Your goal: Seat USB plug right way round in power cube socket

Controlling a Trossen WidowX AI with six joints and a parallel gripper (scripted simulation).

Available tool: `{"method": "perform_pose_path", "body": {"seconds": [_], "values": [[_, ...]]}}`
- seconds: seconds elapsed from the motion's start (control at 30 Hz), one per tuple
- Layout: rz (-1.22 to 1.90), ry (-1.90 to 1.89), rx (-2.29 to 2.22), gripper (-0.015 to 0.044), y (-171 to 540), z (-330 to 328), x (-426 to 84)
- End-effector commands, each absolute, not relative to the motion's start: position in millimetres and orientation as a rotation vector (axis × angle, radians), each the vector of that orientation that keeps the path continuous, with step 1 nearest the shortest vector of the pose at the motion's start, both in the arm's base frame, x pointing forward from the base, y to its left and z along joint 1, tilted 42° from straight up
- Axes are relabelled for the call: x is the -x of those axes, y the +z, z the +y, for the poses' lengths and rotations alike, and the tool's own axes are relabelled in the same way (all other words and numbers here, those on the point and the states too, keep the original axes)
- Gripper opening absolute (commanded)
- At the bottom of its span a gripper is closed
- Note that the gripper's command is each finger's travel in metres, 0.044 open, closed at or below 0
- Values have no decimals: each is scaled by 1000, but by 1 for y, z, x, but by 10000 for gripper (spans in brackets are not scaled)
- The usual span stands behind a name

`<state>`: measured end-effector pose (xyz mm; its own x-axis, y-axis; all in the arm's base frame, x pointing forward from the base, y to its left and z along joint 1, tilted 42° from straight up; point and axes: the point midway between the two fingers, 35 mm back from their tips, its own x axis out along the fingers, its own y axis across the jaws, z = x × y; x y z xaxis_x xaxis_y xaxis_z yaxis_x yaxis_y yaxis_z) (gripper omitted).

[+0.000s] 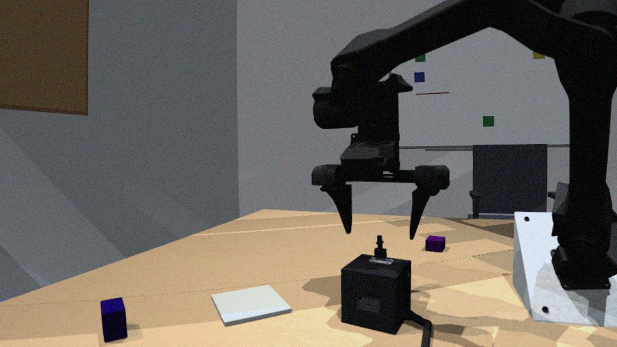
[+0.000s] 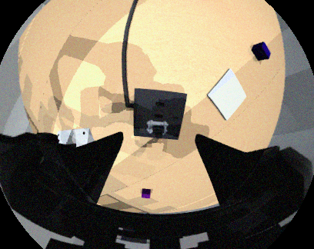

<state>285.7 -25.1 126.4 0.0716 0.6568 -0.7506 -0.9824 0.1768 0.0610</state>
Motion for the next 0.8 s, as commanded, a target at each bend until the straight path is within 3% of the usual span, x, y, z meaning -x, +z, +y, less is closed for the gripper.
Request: {"method": "perform_pose_path", "body": {"seconds": [0.0, 0.17, 0.7, 0.77], "values": [[747, 1326, 536, 440, 123, -21, -286], [747, 1326, 536, 440, 122, -20, -286], [748, 1328, 544, 20, 123, -22, -286], [748, 1328, 544, 0, 123, -22, -286]]}}
